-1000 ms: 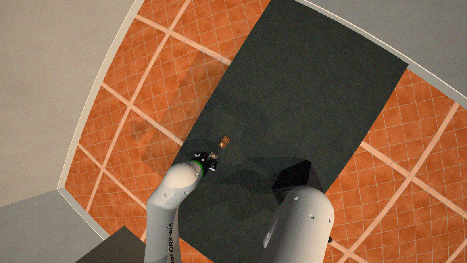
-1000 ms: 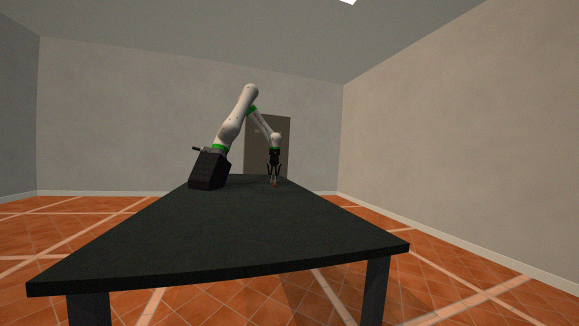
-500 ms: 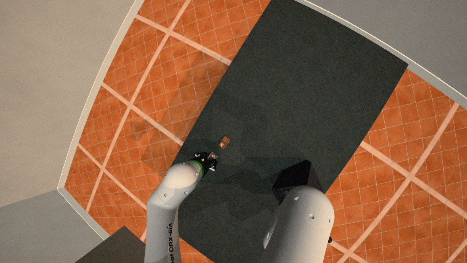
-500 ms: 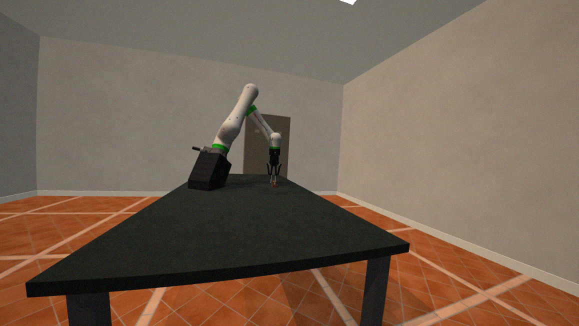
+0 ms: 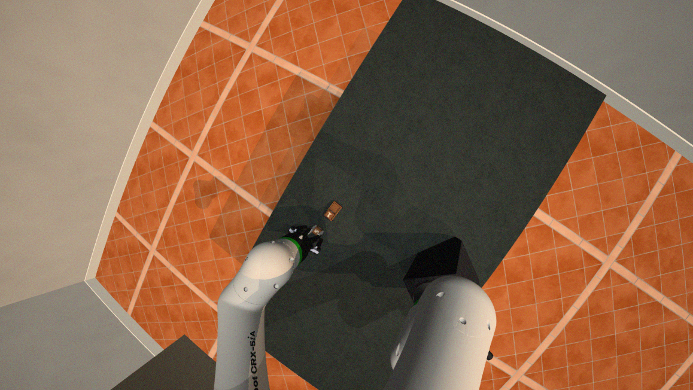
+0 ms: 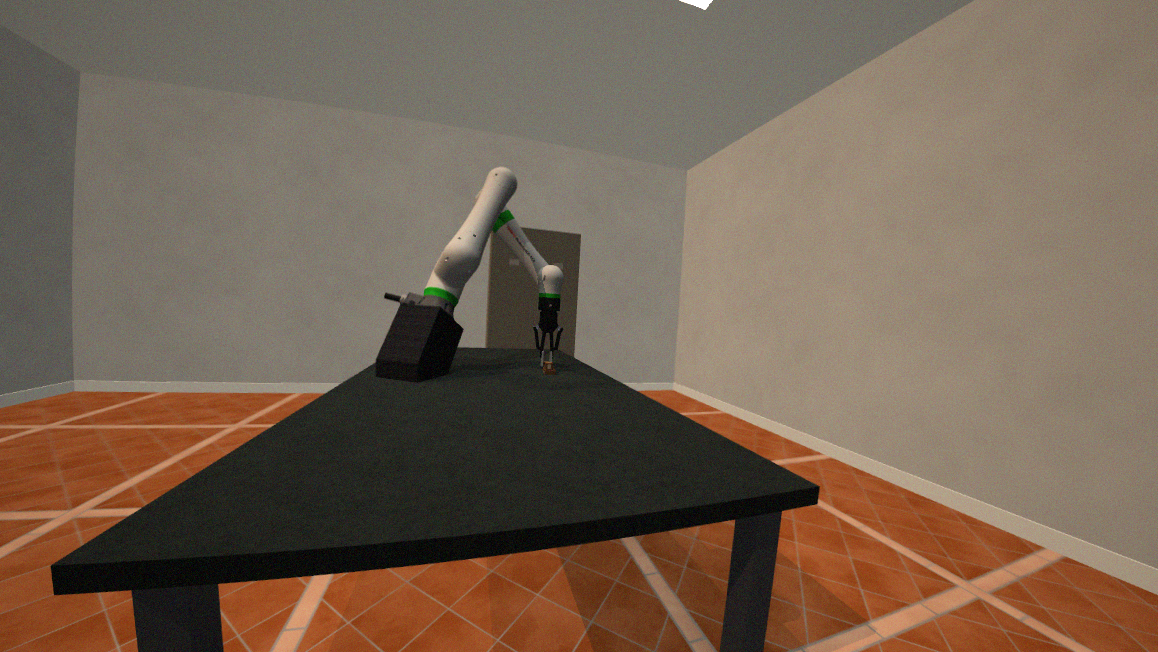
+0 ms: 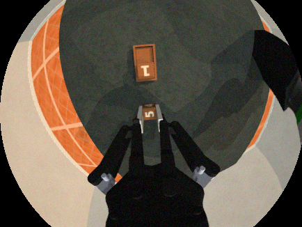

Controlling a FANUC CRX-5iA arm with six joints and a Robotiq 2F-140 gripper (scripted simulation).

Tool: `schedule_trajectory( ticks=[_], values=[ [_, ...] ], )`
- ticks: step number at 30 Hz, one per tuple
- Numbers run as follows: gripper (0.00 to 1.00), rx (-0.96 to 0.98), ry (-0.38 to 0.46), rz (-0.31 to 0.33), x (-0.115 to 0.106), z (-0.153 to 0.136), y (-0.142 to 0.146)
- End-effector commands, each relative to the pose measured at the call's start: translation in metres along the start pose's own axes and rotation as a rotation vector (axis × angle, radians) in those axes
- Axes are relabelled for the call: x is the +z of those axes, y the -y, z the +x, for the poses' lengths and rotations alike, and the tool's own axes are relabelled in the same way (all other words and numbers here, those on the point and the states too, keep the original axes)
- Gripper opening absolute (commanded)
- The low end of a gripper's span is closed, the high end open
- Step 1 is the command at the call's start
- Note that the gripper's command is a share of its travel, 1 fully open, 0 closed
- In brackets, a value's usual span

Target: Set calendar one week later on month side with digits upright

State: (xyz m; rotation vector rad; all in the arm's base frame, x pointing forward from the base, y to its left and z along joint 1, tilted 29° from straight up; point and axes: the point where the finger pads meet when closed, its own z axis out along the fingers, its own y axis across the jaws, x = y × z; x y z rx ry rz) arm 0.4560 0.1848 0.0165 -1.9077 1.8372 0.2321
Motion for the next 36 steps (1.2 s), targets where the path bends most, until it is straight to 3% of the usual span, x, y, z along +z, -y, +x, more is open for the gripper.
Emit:
schedule_trajectory(
  ticks=[1, 17, 30, 36],
  values=[
    [0.16, 0.0, 0.0, 0.0, 0.0, 0.0, 0.0],
    [0.28, 0.0, 0.0, 0.0, 0.0, 0.0, 0.0],
    [0.28, 0.0, 0.0, 0.0, -0.001, 0.0, 0.0],
    [0.28, 0.0, 0.0, 0.0, -0.013, 0.0, 0.0]
  ],
)
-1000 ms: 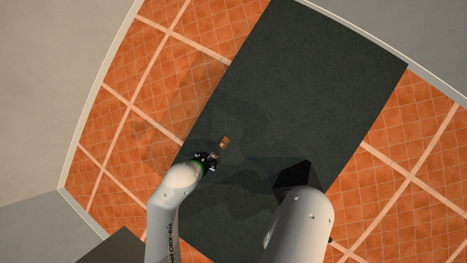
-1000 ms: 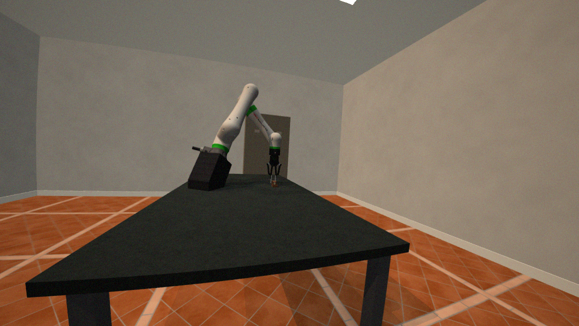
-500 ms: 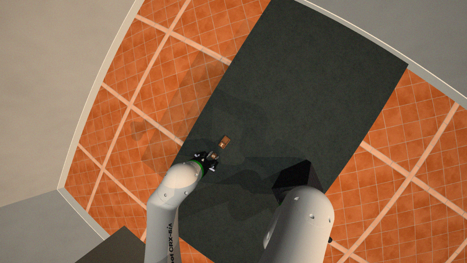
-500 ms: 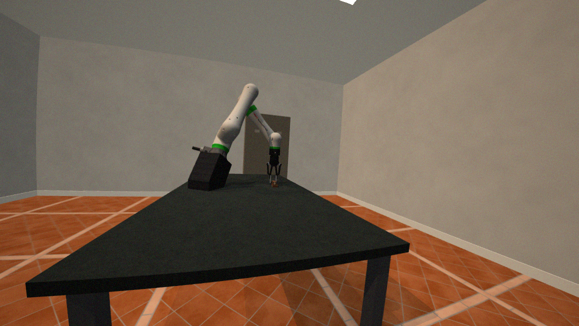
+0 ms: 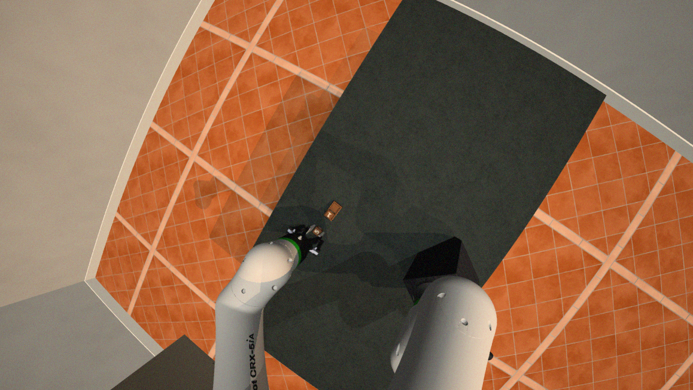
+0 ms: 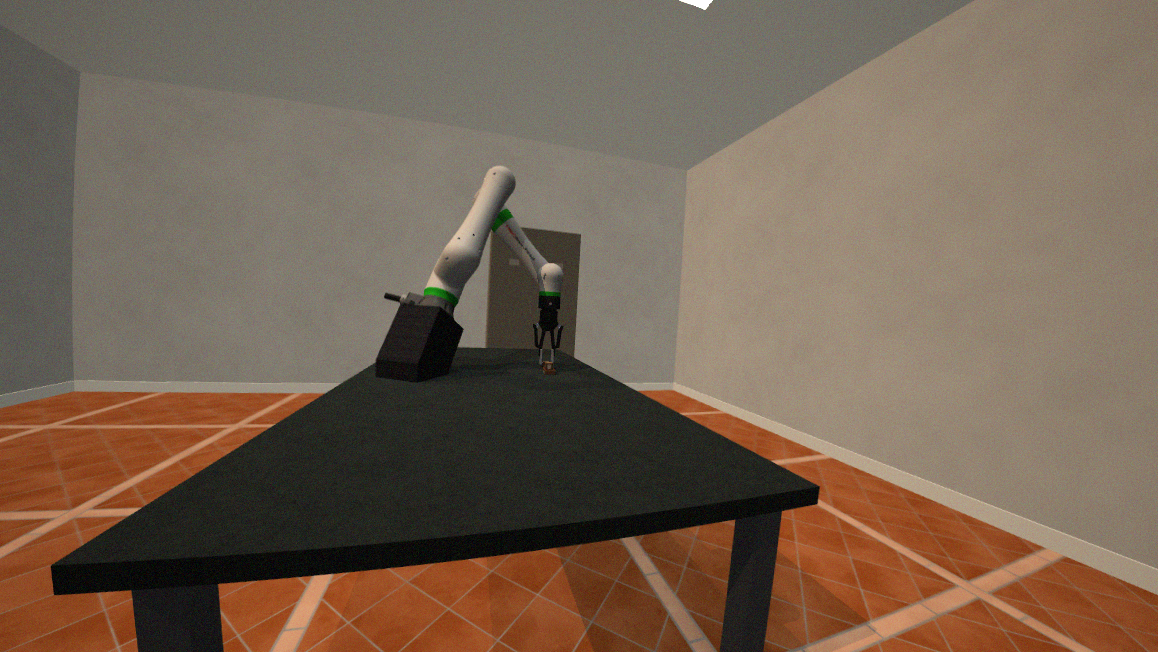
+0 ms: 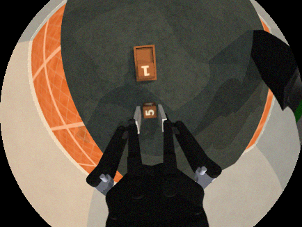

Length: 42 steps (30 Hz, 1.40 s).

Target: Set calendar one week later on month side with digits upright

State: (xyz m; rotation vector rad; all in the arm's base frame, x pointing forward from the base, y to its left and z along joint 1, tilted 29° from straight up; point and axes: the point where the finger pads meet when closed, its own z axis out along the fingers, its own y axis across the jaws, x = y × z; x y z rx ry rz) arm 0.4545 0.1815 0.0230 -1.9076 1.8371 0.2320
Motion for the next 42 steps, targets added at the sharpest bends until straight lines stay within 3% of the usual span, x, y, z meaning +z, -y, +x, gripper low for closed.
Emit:
schedule_trajectory(
  ticks=[1, 9, 18, 23, 24, 42],
  values=[
    [0.28, 0.0, 0.0, 0.0, -0.01, 0.0, 0.0],
    [0.28, 0.0, 0.0, 0.0, -0.051, 0.0, 0.0],
    [0.28, 0.0, 0.0, 0.0, -0.079, 0.0, 0.0],
    [0.28, 0.0, 0.0, 0.0, -0.083, 0.0, 0.0],
    [1.0, 0.0, 0.0, 0.0, -0.083, 0.0, 0.0],
    [1.0, 0.0, 0.0, 0.0, -0.083, 0.0, 0.0]
  ],
)
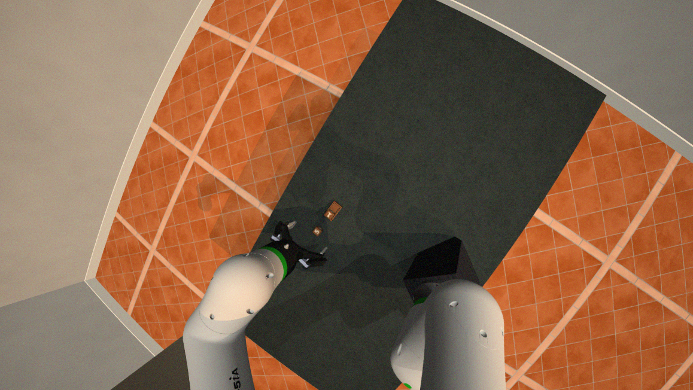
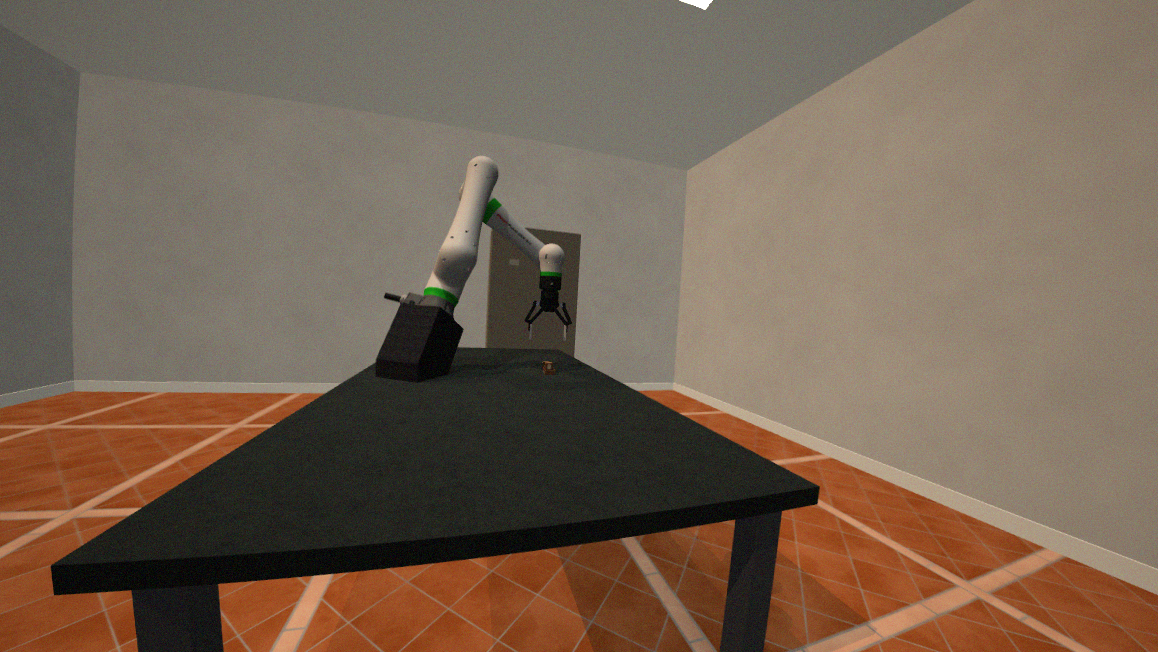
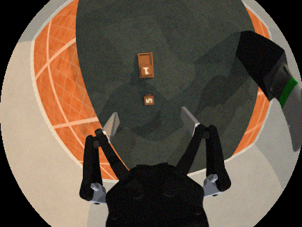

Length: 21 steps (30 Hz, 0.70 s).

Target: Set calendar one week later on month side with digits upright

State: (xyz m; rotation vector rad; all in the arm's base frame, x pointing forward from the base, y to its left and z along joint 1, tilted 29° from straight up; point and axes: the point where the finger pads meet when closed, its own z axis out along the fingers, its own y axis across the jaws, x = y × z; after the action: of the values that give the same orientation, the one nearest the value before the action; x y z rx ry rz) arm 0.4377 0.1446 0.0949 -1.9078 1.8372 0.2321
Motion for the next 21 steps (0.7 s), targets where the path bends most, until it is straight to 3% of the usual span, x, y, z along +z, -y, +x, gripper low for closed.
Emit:
schedule_trajectory(
  ticks=[1, 6, 21],
  values=[
    [1.0, 0.0, 0.0, 0.0, 0.0, 0.0, 0.0],
    [1.0, 0.028, 0.0, 0.0, 0.0, 0.002, 0.0],
    [1.0, 0.595, -0.004, -0.001, 0.001, 0.035, 0.002]
  ],
)
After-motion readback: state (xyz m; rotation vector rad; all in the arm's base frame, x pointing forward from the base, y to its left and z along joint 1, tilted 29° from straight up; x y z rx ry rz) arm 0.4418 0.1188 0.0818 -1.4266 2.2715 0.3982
